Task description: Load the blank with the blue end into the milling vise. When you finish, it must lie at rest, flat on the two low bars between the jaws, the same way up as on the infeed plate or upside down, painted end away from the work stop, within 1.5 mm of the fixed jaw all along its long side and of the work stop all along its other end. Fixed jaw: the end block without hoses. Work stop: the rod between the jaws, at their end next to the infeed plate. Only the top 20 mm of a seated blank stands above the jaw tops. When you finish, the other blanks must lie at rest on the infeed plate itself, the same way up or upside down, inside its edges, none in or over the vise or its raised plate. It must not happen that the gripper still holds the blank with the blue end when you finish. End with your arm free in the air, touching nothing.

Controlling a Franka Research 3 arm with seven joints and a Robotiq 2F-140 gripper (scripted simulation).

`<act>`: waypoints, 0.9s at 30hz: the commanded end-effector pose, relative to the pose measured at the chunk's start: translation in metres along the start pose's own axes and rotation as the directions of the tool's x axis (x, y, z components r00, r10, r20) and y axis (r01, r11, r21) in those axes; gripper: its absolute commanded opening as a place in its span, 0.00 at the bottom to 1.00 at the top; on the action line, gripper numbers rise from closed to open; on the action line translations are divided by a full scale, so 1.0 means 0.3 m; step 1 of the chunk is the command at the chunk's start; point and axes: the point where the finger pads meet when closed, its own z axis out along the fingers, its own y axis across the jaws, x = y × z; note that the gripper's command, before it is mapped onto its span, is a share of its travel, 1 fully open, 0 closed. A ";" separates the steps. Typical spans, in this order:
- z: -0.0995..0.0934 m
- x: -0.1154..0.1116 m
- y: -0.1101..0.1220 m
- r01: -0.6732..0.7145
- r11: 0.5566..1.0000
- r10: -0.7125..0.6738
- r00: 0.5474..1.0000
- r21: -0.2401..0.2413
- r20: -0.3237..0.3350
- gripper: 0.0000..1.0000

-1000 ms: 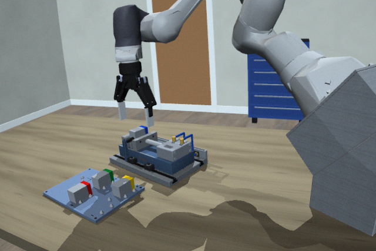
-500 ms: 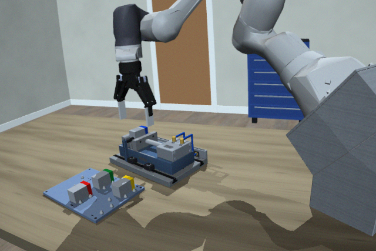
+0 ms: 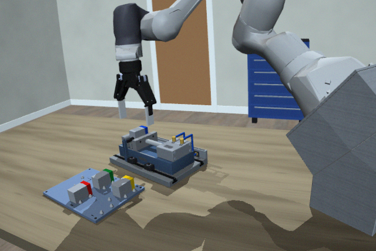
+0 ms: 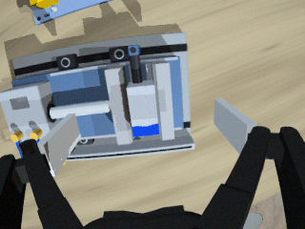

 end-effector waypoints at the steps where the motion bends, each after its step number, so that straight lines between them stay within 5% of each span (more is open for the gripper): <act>1: -0.004 -0.006 -0.006 0.007 1.000 -0.007 1.000 0.004 0.004 1.00; 27: -0.013 -0.011 -0.014 0.007 1.000 -0.007 1.000 0.004 0.004 1.00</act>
